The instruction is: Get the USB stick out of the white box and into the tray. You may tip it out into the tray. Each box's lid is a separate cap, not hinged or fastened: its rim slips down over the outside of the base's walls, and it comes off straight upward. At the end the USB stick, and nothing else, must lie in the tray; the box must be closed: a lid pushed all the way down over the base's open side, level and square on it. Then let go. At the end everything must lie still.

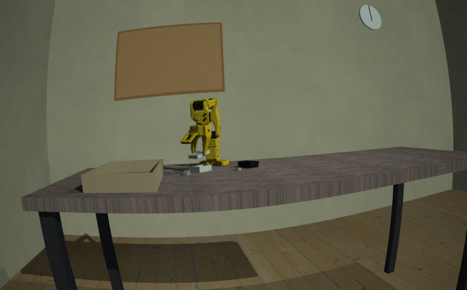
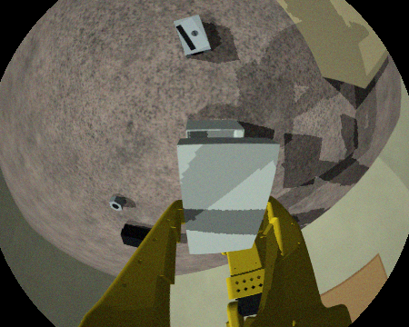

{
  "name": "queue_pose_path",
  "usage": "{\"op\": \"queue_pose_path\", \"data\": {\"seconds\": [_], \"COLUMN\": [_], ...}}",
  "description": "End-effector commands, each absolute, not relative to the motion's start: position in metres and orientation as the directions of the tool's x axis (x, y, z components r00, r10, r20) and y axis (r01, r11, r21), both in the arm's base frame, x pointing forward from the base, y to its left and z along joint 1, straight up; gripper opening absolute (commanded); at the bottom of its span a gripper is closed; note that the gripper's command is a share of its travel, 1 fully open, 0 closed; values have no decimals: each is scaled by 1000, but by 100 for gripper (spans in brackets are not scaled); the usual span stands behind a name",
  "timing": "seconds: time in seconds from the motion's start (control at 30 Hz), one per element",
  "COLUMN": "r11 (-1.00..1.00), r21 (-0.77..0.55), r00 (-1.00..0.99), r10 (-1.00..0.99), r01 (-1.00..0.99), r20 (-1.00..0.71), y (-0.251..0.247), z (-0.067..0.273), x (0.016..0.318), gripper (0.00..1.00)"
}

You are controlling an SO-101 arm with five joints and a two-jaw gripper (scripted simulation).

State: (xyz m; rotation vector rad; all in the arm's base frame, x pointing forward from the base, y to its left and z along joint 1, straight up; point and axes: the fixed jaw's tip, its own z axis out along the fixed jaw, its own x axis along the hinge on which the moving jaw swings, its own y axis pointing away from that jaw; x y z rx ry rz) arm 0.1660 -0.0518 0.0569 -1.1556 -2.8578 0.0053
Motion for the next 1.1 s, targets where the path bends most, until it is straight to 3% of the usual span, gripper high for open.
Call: {"op": "queue_pose_path", "data": {"seconds": [0.0, 1.07], "r11": [717, 717], "r21": [0, 0], "r00": [-717, -717], "r10": [697, 697], "r01": [697, 697], "r20": [0, 0], "y": [-52, -53], "z": [67, 76], "x": [172, 175], "gripper": [22, 22]}}
